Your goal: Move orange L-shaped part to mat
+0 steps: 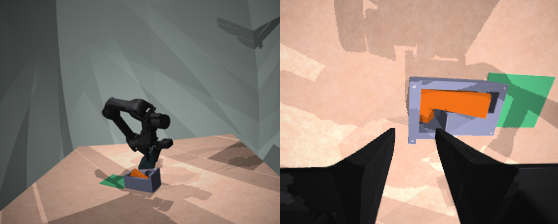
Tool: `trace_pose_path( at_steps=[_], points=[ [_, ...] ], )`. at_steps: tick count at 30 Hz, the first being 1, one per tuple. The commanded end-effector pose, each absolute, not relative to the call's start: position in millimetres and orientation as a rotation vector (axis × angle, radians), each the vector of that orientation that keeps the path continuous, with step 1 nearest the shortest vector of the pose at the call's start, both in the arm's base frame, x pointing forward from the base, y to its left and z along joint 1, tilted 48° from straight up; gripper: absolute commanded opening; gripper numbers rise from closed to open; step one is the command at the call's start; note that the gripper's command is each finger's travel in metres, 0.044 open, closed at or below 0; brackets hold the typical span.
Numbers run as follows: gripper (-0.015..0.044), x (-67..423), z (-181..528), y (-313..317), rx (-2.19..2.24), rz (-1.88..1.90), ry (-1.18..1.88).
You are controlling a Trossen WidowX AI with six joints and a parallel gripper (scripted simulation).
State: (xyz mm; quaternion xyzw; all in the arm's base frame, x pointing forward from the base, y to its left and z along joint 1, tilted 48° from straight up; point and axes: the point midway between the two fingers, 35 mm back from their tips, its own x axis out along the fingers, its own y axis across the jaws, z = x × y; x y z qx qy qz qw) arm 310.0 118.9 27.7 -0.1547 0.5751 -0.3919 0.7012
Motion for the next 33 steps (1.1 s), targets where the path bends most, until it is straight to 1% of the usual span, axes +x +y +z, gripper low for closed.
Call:
trace_pose_path(
  at_steps=[1,30,33],
  points=[
    [0.018,310.2,27.5,119.8,-0.346,-0.867,1.279],
    [0.018,310.2,27.5,119.8,-0.346,-0.867,1.279],
    [0.018,311.2,18.3,109.1,-0.344,-0.874,1.282]
  ],
)
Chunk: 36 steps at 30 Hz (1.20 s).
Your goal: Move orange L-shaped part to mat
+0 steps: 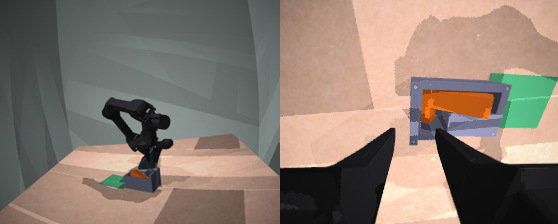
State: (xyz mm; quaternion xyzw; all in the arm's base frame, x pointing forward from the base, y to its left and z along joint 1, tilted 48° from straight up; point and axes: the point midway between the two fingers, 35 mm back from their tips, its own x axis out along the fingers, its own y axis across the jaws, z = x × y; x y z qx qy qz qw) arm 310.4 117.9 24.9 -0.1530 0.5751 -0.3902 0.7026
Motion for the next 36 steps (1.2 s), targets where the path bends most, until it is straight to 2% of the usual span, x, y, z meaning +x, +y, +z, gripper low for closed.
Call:
trace_pose_path(
  at_steps=[1,6,36],
  points=[
    [0.018,311.6,12.6,103.0,-0.344,-0.875,1.283],
    [0.018,309.6,-17.2,67.8,-0.346,-0.884,1.289],
    [0.018,310.0,-42.8,39.6,-0.347,-0.885,1.288]
  ],
)
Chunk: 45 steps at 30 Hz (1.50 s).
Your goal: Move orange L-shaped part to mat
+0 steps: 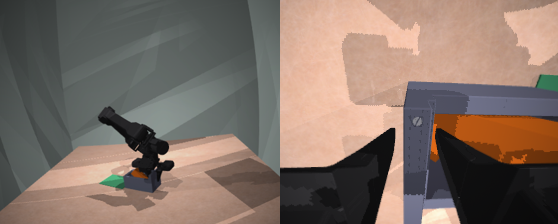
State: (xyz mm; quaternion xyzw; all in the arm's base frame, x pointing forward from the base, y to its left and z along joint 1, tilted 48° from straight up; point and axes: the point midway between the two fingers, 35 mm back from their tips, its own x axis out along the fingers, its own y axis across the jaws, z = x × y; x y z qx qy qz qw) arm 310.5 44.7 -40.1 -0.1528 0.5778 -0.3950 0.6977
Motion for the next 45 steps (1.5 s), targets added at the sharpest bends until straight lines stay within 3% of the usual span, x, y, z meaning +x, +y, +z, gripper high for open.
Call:
trace_pose_path(
  at_steps=[1,33,45],
  points=[
    [0.018,310.0,-42.8,39.6,-0.347,-0.885,1.288],
    [0.018,314.2,-40.3,58.9,-0.346,-0.884,1.288],
    [0.018,307.9,31.8,120.8,-0.345,-0.882,1.291]
  ],
)
